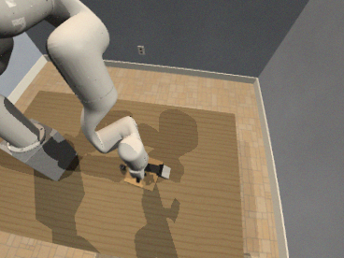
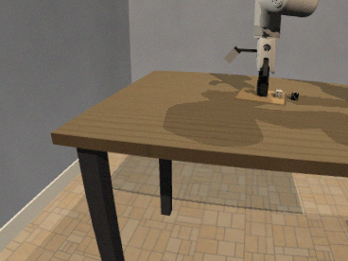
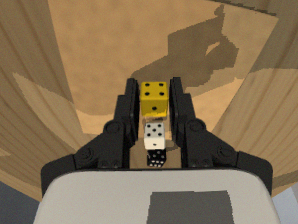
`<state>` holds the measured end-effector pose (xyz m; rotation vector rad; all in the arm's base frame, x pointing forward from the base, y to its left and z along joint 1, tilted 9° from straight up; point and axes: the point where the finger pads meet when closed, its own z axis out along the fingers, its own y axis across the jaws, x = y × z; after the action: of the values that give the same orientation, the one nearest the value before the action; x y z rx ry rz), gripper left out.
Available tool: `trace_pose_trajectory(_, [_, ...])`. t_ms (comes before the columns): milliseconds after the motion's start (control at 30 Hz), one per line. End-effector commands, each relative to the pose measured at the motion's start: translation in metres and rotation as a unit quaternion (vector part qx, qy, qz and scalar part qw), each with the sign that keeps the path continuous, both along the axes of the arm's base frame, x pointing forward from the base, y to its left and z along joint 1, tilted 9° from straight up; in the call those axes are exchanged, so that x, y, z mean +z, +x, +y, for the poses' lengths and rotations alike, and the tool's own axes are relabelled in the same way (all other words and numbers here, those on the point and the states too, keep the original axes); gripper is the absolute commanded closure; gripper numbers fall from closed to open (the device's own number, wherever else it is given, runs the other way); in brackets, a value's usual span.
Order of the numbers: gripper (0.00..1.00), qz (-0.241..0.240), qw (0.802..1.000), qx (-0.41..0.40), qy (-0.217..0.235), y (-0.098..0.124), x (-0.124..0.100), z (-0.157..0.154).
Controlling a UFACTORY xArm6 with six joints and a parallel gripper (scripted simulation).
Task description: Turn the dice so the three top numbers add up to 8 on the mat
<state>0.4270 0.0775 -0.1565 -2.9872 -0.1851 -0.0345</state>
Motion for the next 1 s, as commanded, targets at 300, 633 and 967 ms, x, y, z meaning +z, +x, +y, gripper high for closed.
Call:
trace_pose_trajectory(300, [0.64,-0.002,1.000,0.000,0.000,0.001,0.001,0.000])
trace_pose_trajectory(633, [0.64,-0.002,1.000,0.000,0.000,0.001,0.006,-0.001])
trace_pose_trajectory(967, [0.64,-0.002,1.000,0.000,0.000,0.001,0.049,-0.007])
